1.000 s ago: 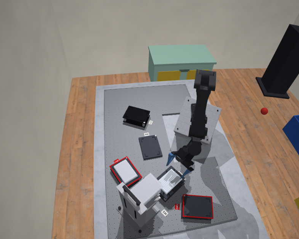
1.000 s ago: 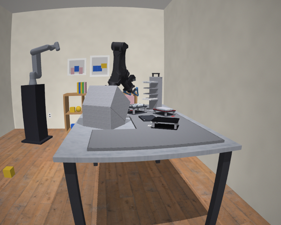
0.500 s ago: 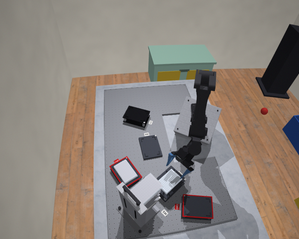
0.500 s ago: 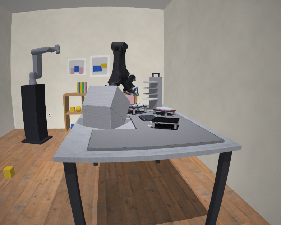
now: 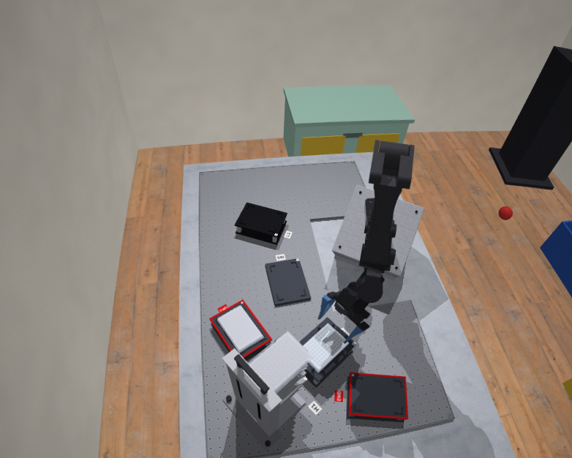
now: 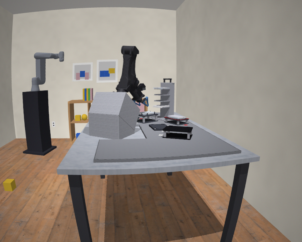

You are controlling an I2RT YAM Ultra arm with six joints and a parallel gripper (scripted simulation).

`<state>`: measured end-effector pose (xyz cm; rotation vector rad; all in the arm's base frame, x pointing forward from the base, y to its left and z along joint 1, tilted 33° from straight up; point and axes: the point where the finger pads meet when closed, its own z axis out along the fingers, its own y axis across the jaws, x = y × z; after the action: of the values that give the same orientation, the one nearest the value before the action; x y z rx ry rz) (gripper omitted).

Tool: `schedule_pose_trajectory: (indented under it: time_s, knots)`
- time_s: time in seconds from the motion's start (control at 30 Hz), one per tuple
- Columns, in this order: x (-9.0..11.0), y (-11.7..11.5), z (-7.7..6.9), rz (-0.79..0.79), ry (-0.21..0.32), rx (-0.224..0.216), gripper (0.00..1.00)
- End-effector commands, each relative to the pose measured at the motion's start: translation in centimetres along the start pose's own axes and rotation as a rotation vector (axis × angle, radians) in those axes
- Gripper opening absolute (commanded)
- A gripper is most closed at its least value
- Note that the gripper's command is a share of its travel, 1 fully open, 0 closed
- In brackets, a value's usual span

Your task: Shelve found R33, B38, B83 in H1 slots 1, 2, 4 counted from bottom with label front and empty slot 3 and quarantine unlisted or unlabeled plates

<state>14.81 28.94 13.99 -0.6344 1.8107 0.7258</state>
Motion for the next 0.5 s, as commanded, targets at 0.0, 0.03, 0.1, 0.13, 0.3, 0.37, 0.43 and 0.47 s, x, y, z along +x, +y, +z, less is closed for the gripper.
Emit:
schedule_pose_trajectory:
  time_s: [0.0, 0.03, 0.1, 0.13, 0.3, 0.37, 0.43, 0.47]
  knots:
    - [-0.6, 0.1, 0.6, 0.018, -0.041, -0.008, 1.00]
    - [0.1, -0.1, 0.7, 0.014, -0.033, -0.005, 1.00]
    - [0.5, -0.1, 1.2, 0.014, -0.033, -0.005, 1.00]
    - [0.8, -0.1, 1.4, 0.014, -0.032, -0.005, 1.00]
    - [-1.1, 0.5, 1.3, 0.039, -0.082, -0.019, 1.00]
    - [-0.6, 0.4, 1.5, 0.032, -0.068, -0.014, 1.00]
    - [-0.6, 0.4, 1.5, 0.031, -0.067, -0.013, 1.00]
    - [-0.6, 0.4, 1.5, 0.031, -0.067, -0.013, 1.00]
